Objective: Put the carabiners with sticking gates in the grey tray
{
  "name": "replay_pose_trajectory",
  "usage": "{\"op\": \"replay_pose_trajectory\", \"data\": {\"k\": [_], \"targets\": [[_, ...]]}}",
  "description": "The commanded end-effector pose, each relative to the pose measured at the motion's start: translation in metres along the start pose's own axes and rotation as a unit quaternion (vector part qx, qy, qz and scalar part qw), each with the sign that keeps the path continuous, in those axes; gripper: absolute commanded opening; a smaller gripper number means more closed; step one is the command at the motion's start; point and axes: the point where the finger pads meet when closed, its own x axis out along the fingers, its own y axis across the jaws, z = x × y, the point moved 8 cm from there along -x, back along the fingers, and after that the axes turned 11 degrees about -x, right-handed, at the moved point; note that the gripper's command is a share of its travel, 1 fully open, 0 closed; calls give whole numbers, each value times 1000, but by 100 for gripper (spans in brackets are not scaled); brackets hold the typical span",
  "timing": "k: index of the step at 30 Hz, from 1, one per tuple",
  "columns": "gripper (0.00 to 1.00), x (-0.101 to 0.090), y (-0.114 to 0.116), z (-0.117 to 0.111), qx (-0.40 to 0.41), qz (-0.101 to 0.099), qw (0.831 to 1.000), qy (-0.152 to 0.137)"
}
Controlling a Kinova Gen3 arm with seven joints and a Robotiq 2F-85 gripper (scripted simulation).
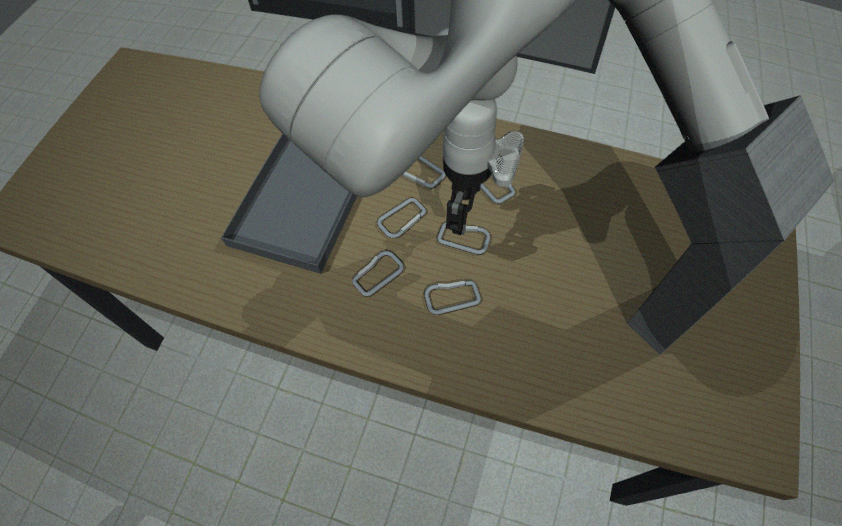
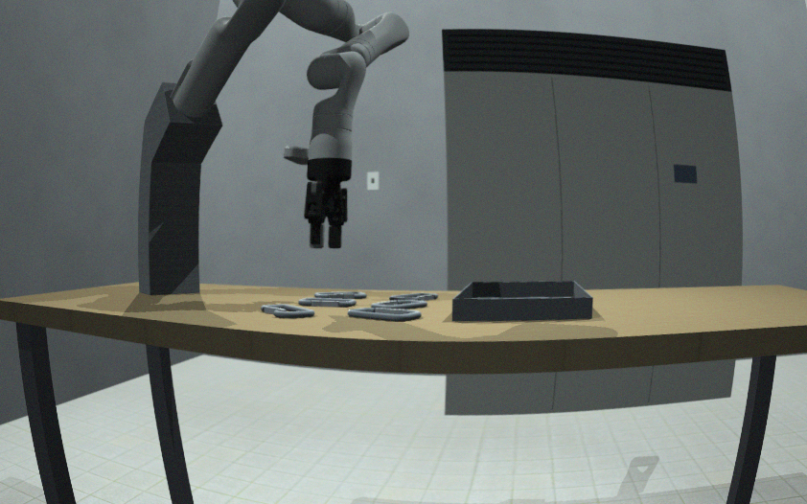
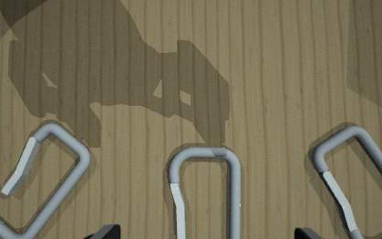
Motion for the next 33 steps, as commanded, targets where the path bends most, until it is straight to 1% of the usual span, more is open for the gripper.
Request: {"op": "replay_pose_trajectory", "data": {"k": [1, 23, 24, 33], "targets": [[100, -1, 1, 1, 0, 1, 1000, -1], [100, -1, 1, 1, 0, 1, 1000, -1], [100, -45, -5, 22, 0, 1, 1000, -1], [100, -45, -5, 22, 0, 1, 1000, -1]]}}
